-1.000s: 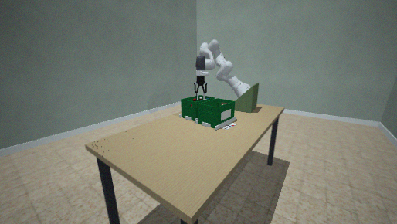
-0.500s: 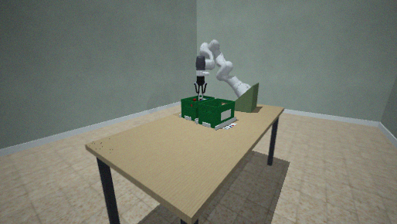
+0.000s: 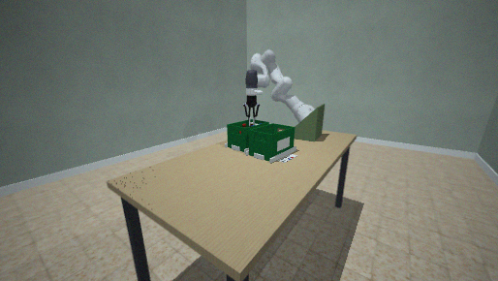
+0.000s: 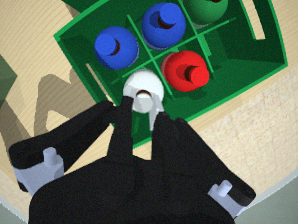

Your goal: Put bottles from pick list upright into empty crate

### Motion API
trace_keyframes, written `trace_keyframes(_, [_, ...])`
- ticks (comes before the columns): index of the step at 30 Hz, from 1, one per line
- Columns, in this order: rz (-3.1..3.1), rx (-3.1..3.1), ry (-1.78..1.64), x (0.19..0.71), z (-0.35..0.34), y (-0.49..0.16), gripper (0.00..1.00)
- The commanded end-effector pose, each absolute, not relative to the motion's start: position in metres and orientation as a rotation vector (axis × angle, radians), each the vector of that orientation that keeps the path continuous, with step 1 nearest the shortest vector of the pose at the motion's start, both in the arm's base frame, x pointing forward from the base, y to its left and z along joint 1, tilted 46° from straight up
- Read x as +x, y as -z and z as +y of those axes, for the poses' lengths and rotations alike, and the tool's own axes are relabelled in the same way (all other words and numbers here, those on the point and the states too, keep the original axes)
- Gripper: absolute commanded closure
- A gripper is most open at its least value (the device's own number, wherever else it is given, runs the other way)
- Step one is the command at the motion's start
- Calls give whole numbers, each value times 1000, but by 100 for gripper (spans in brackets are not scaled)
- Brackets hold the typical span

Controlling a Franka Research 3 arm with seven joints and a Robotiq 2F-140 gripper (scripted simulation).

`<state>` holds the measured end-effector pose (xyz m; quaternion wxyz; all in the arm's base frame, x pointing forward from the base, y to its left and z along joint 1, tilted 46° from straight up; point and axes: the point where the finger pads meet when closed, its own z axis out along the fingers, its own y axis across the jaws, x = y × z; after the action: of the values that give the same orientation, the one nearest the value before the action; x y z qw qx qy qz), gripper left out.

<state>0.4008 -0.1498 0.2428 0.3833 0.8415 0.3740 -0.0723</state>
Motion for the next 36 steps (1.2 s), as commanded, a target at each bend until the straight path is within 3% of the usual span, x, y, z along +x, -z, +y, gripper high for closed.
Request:
trace_keyframes(1, [948, 2147, 183, 400, -149, -243, 100])
trace_keyframes(36, [948, 2147, 183, 396, -132, -261, 100])
